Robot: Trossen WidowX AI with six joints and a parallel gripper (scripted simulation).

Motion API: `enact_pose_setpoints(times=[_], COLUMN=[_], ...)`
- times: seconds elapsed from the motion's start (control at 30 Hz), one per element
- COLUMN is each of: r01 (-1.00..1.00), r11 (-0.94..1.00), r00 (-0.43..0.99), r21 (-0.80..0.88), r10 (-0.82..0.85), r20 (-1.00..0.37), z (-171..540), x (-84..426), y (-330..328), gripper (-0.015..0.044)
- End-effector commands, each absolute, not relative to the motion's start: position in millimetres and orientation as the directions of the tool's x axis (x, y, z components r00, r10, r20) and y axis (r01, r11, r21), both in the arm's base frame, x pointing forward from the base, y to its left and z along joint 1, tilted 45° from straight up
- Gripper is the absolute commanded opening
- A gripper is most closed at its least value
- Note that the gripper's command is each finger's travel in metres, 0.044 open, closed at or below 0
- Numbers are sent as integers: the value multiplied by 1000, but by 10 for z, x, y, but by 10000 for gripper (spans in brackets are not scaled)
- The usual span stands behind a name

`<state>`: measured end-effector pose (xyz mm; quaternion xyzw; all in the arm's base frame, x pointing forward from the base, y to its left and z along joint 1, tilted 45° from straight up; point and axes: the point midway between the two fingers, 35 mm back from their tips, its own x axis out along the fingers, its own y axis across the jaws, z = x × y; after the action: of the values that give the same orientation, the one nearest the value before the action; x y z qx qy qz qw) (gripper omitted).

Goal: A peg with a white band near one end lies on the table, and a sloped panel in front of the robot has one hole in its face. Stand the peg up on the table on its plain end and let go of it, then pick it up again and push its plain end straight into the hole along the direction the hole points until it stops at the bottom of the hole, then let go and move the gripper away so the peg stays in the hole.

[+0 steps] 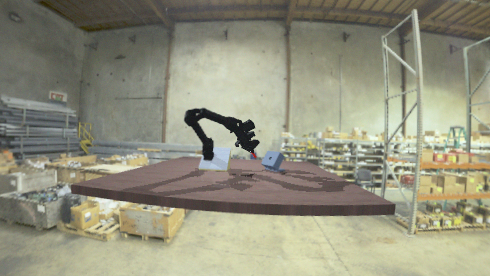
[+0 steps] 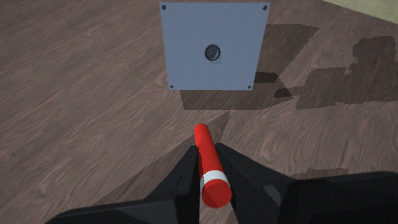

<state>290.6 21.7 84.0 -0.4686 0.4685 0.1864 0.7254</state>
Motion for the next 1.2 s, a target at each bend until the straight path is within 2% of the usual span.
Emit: enact_pose_setpoints(times=[0.0,0.4,1.17], r01=[-718,-722,-718], r11=[468,405,370], r00=[516,587,624], r21=[-516,-561,-590], r10=[-141,-71,-34], r20=[-845,-806,-781], z=[829,856,739], x=[2926,3034,3264], y=[245,323,391], gripper=[0,0,0])
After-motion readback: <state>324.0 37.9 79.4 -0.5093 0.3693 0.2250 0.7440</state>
